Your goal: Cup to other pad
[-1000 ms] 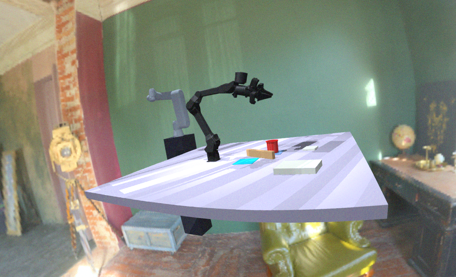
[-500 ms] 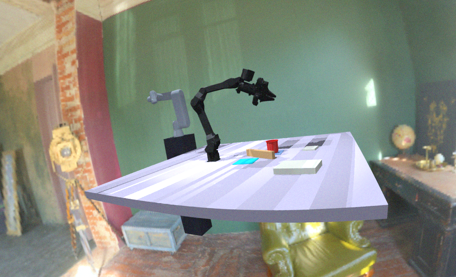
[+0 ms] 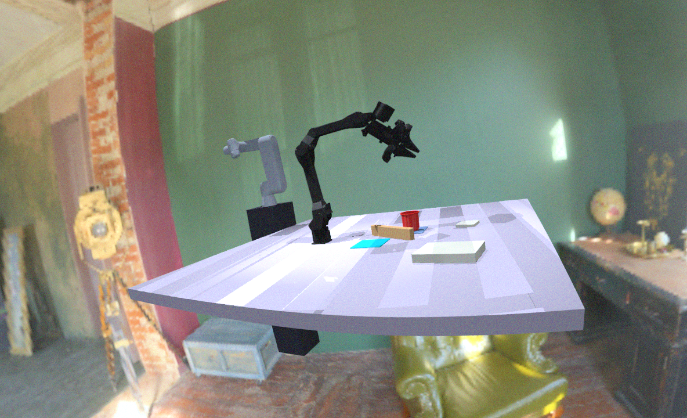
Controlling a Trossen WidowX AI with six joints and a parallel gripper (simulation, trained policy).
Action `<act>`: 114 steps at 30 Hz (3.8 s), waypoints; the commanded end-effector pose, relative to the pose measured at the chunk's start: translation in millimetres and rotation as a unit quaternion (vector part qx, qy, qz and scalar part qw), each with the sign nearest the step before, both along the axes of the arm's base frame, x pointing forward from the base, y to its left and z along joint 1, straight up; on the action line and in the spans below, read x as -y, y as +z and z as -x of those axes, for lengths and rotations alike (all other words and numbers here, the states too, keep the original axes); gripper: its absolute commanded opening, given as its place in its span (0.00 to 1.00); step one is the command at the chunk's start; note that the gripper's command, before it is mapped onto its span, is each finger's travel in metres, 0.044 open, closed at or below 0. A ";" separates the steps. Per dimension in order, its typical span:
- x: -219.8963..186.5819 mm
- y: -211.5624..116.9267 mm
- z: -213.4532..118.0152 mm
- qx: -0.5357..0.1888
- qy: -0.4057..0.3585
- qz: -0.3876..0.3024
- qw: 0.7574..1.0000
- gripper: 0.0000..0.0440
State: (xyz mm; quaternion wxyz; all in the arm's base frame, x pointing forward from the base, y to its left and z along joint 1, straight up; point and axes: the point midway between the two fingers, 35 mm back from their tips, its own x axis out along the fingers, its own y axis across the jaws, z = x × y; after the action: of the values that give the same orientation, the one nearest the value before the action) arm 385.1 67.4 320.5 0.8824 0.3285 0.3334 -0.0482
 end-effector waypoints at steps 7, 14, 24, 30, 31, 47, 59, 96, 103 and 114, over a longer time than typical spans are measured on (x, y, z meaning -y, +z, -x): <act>-11.9 -19.9 -1.2 -0.083 -0.027 -0.034 0.996 0.30; -16.0 -34.5 0.9 -0.139 -0.048 -0.044 0.988 0.28; -16.0 -62.7 6.1 -0.218 -0.073 -0.034 0.973 0.28; -14.8 -82.1 11.4 -0.266 -0.084 -0.020 0.960 0.30; -14.6 -85.3 12.5 -0.273 -0.085 -0.017 0.958 0.30; -9.7 -135.4 31.8 -0.390 -0.105 0.032 0.914 0.34; -8.7 -173.3 40.9 -0.437 -0.123 0.058 0.889 0.38; -5.0 -264.3 56.4 -0.475 -0.066 0.112 0.870 0.01; -2.6 -254.2 56.9 -0.469 -0.070 0.108 0.874 0.01; 4.0 -229.6 61.9 -0.461 -0.085 0.092 0.878 0.00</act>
State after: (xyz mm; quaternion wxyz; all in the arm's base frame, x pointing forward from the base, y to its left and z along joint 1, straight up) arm 324.7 67.1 79.1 0.6456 0.2008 0.6747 -0.2961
